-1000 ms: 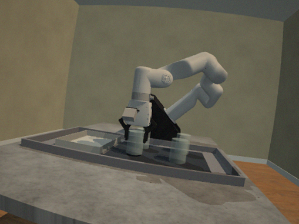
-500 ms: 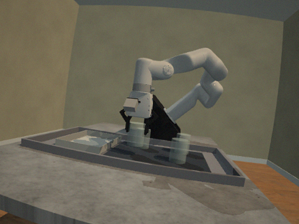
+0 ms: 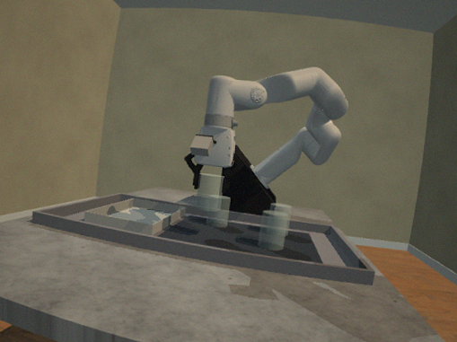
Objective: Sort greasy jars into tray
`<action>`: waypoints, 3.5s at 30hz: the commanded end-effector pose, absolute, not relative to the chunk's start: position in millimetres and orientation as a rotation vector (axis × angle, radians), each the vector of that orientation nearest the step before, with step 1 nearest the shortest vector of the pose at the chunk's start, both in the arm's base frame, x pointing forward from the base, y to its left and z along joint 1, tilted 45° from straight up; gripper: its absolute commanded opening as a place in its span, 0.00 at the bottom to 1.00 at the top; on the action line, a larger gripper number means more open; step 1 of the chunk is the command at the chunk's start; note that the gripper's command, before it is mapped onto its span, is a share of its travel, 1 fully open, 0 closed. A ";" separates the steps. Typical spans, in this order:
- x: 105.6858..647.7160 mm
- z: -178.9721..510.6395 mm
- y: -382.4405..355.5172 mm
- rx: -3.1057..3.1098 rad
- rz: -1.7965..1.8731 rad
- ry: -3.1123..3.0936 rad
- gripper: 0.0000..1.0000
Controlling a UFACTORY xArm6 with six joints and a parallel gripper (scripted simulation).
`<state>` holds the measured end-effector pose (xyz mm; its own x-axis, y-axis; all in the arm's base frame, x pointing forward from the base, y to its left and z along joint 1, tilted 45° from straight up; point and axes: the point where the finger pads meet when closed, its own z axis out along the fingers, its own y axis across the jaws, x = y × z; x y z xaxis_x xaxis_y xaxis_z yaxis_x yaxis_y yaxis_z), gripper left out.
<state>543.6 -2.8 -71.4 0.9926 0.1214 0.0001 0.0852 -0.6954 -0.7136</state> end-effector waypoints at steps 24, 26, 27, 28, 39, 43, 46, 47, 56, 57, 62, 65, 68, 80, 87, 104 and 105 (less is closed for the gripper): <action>550.9 -23.1 -51.5 -2.346 0.053 -0.142 0.00; 551.3 -19.4 -55.2 -2.346 0.053 -0.142 0.00; 551.5 -17.5 -57.1 -2.346 0.053 -0.142 0.00; 551.5 -17.5 -57.1 -2.346 0.053 -0.142 0.00; 544.2 -39.9 -80.1 -2.346 0.053 -0.142 0.00; 541.3 -48.9 -89.4 -2.346 0.053 -0.142 0.00; 540.6 -51.1 -91.7 -2.346 0.053 -0.142 0.00; 539.9 -53.3 -94.0 -2.346 0.053 -0.142 0.00; 533.3 -73.5 -114.8 -2.346 0.053 -0.142 0.00; 532.6 -75.7 -117.1 -2.346 0.053 -0.142 0.00; 529.6 -84.7 -126.3 -2.346 0.053 -0.142 0.00; 528.2 -89.2 -130.9 -2.346 0.053 -0.142 0.00; 526.0 -95.9 -137.9 -2.346 0.053 -0.142 0.00; 518.7 -118.3 -160.9 -2.346 0.053 -0.142 0.00; 513.6 -134.0 -177.1 -2.346 0.053 -0.142 0.00; 502.6 -167.6 -211.7 -2.346 0.053 -0.142 0.00; 501.9 -169.8 -214.0 -2.346 0.053 -0.142 0.00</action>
